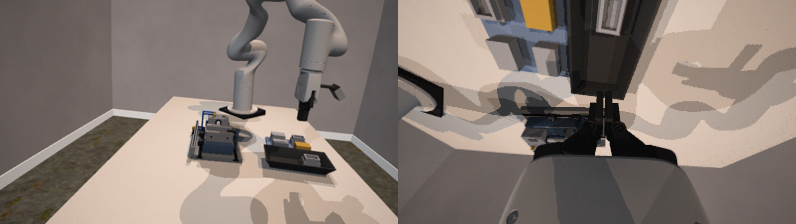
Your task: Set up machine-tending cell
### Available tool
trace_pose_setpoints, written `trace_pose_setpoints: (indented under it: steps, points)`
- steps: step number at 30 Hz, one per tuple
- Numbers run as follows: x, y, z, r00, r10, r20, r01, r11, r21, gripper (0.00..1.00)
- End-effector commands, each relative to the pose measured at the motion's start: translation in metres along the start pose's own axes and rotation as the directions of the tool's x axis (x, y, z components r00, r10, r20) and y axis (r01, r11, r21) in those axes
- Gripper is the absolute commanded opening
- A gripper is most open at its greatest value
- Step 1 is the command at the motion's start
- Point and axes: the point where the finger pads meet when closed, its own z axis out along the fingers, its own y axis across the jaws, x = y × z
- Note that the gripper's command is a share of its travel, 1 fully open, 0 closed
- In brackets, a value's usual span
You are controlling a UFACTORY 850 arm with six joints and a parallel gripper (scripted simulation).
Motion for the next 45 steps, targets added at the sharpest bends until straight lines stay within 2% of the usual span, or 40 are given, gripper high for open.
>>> trace_pose_setpoints:
  steps: [1,3,4,18,20,21,35,37,39,45]
  points:
    - [-0.042,0.000,-0.001,1.000,0.001,-0.002,-0.001,1.000,-0.001,0.00]
    - [-0.042,0.000,-0.001,1.000,0.001,-0.002,-0.001,1.000,-0.001,0.00]
    - [-0.064,-0.002,-0.001,1.000,0.001,-0.002,-0.001,1.000,-0.001,0.00]
    - [-0.163,-0.020,-0.001,1.000,0.001,-0.003,-0.001,1.000,-0.001,0.00]
    - [-0.163,-0.020,-0.001,1.000,0.001,-0.003,-0.001,1.000,-0.001,0.00]
    - [-0.184,-0.026,-0.001,1.000,0.001,-0.003,-0.001,1.000,-0.001,0.00]
    - [-0.276,-0.064,-0.001,1.000,0.002,-0.001,-0.002,1.000,-0.002,0.00]
    - [-0.276,-0.064,-0.001,1.000,0.002,-0.001,-0.002,1.000,-0.002,0.00]
    - [-0.293,-0.074,-0.001,1.000,0.002,0.000,-0.002,1.000,-0.002,0.00]
    - [-0.294,-0.074,-0.001,1.000,0.002,0.000,-0.002,1.000,-0.002,0.00]
